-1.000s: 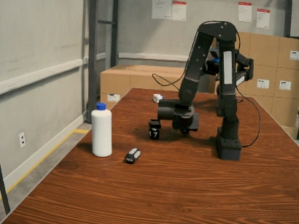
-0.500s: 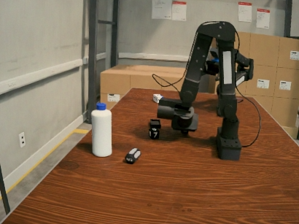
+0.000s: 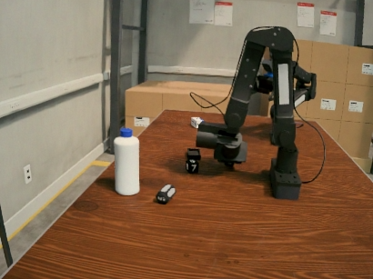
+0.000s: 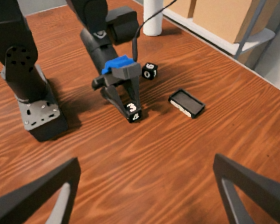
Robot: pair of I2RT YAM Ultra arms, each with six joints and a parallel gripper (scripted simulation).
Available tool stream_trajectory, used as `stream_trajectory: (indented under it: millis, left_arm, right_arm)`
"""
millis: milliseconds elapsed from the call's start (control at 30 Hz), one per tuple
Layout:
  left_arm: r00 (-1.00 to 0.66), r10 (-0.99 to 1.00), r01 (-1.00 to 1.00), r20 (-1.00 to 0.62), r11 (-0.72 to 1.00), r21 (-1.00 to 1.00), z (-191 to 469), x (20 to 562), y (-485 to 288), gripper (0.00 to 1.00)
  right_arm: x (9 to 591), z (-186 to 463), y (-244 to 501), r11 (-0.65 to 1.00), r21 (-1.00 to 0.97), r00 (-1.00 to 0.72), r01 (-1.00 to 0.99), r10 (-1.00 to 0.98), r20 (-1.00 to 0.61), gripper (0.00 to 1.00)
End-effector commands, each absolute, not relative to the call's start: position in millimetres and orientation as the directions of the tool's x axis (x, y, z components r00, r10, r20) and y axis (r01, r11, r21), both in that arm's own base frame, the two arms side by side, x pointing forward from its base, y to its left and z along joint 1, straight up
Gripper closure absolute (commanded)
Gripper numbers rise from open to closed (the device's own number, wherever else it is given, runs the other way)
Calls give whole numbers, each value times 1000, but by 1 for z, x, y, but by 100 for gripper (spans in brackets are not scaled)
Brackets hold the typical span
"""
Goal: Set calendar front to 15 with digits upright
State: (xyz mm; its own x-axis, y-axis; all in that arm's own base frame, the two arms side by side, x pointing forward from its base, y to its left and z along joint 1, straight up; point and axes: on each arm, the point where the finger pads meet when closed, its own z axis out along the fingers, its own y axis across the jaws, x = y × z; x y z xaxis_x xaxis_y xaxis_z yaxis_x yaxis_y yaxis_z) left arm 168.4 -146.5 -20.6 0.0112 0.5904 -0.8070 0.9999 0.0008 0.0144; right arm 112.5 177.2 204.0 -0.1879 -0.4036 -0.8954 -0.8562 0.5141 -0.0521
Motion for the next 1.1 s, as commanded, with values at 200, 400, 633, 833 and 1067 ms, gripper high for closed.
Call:
stream_trajectory:
  millis: [200, 400, 633, 833, 1067]
  left_arm:
    - [-5, 565, 1000, -825, 3, -4, -17, 167, -147, 100]
    - [17, 564, 1000, -825, 3, 22, -1, 173, -147, 74]
    - [17, 572, 1000, -820, 3, 23, 46, 172, -146, 74]
    - [27, 573, 999, -819, 9, 39, 43, 174, -146, 74]
    - [85, 582, 993, -808, 17, 116, 12, 177, -146, 74]
  right_arm:
    - [110, 211, 174, 512, -51, -179, -857, -390, -903, 0]
    - [110, 211, 174, 512, -51, -179, -857, -390, -903, 0]
    - [110, 211, 174, 512, -51, -179, -857, -390, -903, 0]
    - [110, 211, 174, 512, -51, -179, -857, -390, -903, 0]
    - [110, 211, 174, 512, -51, -179, -857, -390, -903, 0]
